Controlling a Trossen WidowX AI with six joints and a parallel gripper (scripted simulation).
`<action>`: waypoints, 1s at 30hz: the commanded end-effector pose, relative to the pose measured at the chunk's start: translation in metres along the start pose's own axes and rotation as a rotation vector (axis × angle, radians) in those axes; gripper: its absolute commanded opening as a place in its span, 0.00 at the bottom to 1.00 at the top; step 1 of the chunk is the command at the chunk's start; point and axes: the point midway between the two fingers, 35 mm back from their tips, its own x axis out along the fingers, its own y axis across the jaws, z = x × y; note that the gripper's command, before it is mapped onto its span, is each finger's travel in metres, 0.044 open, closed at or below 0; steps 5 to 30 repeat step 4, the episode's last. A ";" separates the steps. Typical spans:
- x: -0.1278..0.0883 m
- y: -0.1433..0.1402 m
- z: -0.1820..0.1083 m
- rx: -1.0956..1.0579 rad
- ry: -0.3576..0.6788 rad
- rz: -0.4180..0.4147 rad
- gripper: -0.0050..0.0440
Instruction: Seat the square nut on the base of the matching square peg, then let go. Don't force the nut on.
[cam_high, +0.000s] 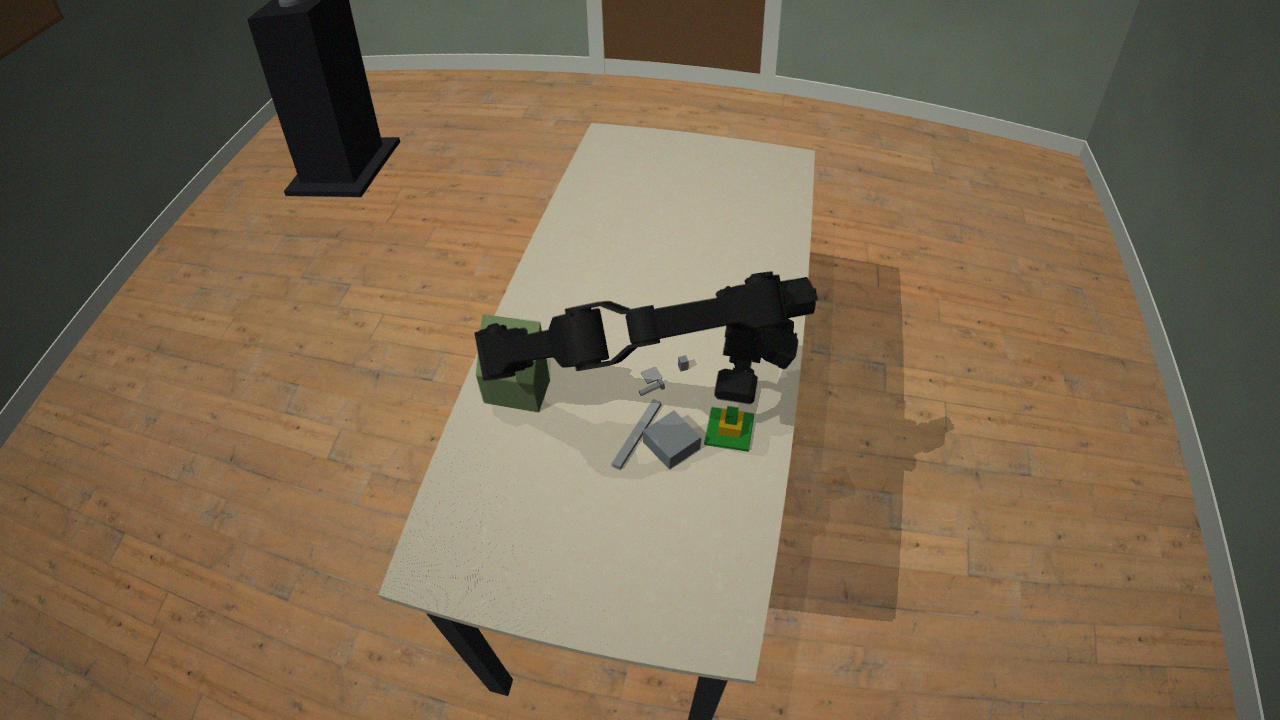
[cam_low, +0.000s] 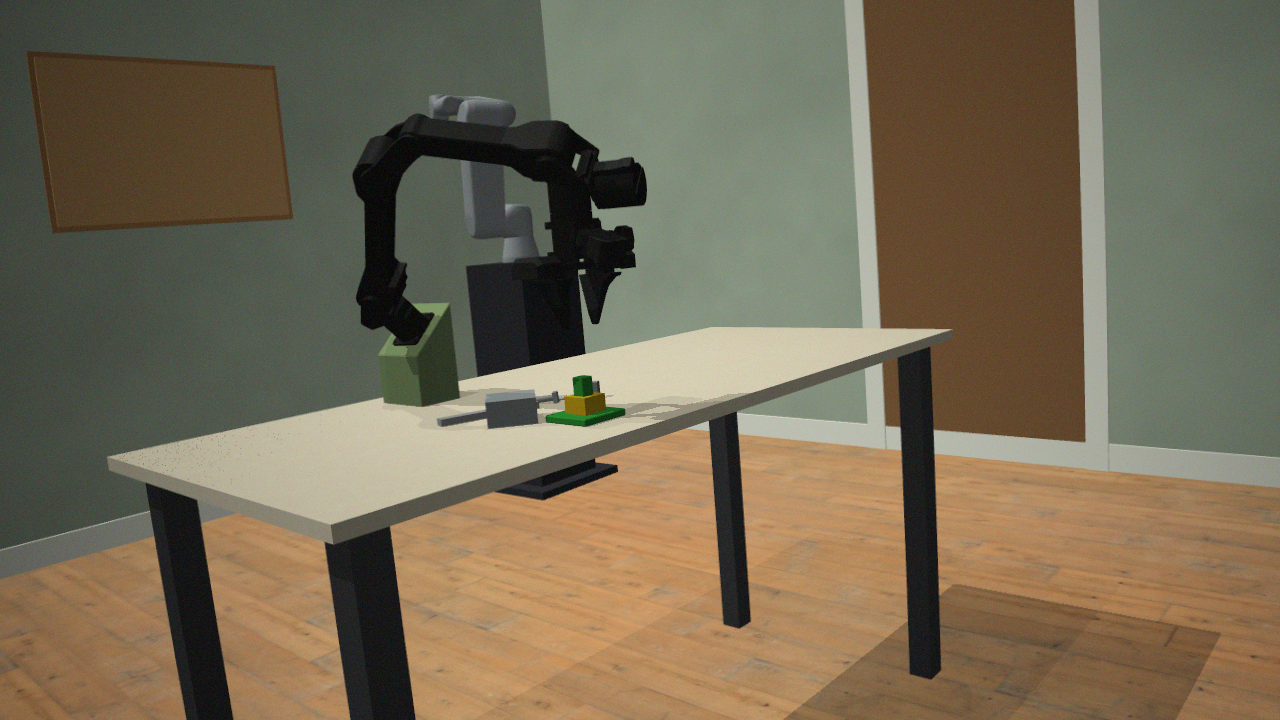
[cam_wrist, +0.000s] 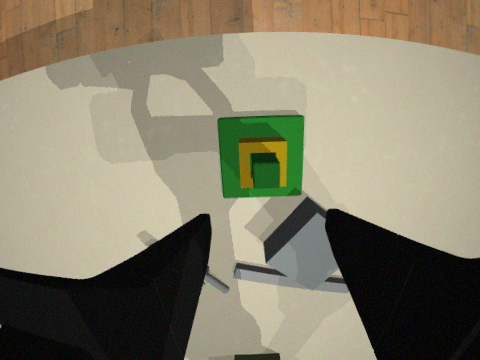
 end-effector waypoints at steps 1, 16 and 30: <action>-0.006 -0.003 0.002 0.014 -0.013 0.008 0.63; -0.006 -0.003 0.002 0.014 -0.013 0.008 0.63; -0.006 -0.003 0.002 0.014 -0.013 0.008 0.63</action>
